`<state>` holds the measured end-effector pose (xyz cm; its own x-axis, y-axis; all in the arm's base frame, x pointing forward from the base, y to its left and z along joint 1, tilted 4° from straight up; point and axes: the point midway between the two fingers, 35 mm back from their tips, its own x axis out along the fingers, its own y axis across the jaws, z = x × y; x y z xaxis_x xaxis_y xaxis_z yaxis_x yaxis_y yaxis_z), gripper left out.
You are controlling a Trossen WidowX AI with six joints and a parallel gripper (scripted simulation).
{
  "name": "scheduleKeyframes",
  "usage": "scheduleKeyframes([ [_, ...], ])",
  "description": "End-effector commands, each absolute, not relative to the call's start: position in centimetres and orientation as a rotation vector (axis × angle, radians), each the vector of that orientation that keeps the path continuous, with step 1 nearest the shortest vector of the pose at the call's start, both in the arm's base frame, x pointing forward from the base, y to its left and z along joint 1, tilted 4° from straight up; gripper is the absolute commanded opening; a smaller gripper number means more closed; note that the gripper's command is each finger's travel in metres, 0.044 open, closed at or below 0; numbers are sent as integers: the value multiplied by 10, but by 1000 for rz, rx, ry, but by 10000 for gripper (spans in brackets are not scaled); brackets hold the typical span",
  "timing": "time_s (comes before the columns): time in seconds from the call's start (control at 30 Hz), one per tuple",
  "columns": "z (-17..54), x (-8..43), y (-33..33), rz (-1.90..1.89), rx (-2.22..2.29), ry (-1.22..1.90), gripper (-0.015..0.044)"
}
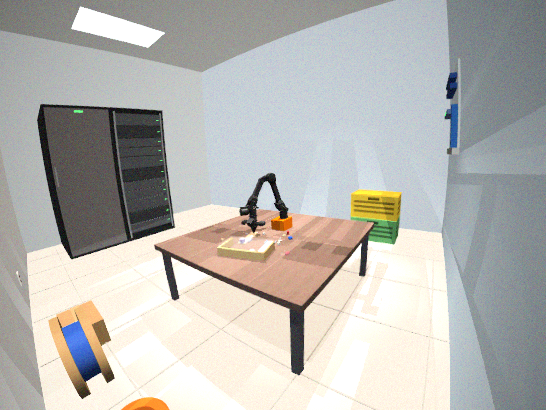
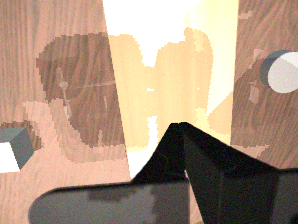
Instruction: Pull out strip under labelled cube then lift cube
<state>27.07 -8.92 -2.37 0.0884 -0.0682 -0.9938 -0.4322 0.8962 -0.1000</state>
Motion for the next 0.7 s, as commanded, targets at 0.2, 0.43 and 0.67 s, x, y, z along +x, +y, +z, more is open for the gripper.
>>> scheduleKeyframes([
  [0.2,-29,252,-95,286,-411,1494,0],
  [0.43,15,259,-92,286,-412,1492,0],
  [0.67,18,272,-86,226,-347,1498,79],
])
